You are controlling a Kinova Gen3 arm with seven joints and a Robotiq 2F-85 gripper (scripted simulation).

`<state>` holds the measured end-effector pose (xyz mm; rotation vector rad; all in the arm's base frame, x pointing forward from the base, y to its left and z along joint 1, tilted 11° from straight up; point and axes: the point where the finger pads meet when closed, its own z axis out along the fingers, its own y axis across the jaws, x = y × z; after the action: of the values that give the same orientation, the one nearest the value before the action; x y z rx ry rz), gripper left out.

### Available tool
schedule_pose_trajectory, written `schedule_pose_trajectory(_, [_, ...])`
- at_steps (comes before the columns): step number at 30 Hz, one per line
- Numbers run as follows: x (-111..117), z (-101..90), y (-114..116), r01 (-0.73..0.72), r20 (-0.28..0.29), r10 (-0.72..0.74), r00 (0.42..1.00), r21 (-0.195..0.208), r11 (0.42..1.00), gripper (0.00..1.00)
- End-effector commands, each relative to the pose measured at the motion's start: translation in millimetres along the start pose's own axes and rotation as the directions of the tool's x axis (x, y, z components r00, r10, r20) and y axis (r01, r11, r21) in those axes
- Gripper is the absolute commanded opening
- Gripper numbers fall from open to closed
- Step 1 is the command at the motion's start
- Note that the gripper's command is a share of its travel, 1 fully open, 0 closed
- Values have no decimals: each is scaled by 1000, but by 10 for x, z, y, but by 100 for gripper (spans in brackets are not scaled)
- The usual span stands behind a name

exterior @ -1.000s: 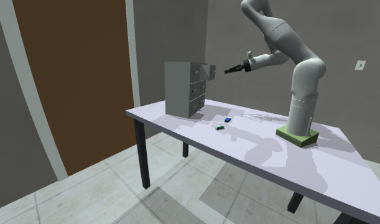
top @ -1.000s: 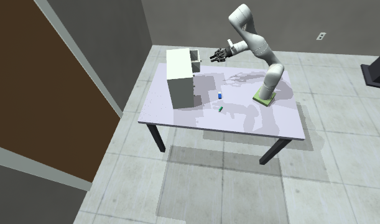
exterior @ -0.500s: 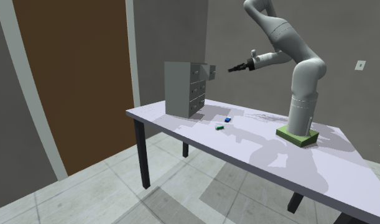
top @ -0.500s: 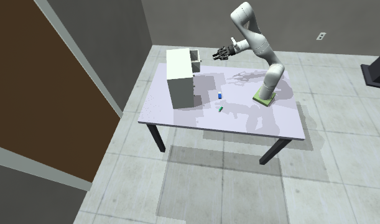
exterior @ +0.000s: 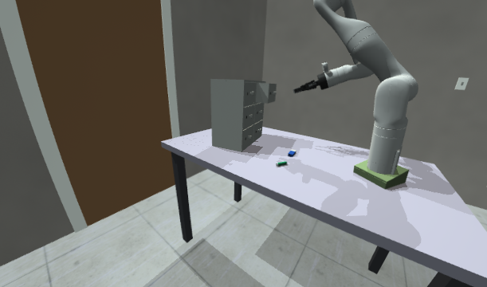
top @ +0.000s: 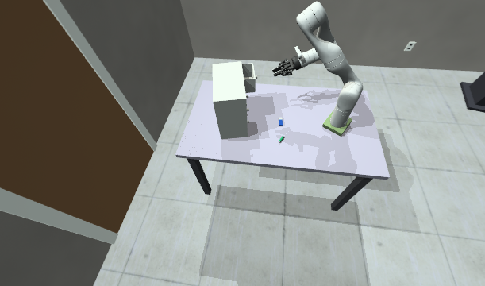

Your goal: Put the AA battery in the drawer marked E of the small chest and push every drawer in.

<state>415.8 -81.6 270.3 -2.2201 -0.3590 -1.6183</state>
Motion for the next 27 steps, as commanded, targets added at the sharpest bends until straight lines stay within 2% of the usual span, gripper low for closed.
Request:
schedule_pose_trajectory(1, [82,-9,-33,18,9,-18,1000,8,1000,33])
schedule_pose_trajectory(7, [102,-49,-33,18,51,-18,999,8,1000,33])
schedule_pose_trajectory(20, [195,-226,-33,17,239,-19,971,7,1000,33])
schedule_pose_trajectory(22, [195,-226,-33,17,239,-19,971,7,1000,33])
schedule_pose_trajectory(27, [237,-305,-32,18,320,-19,947,7,1000,33])
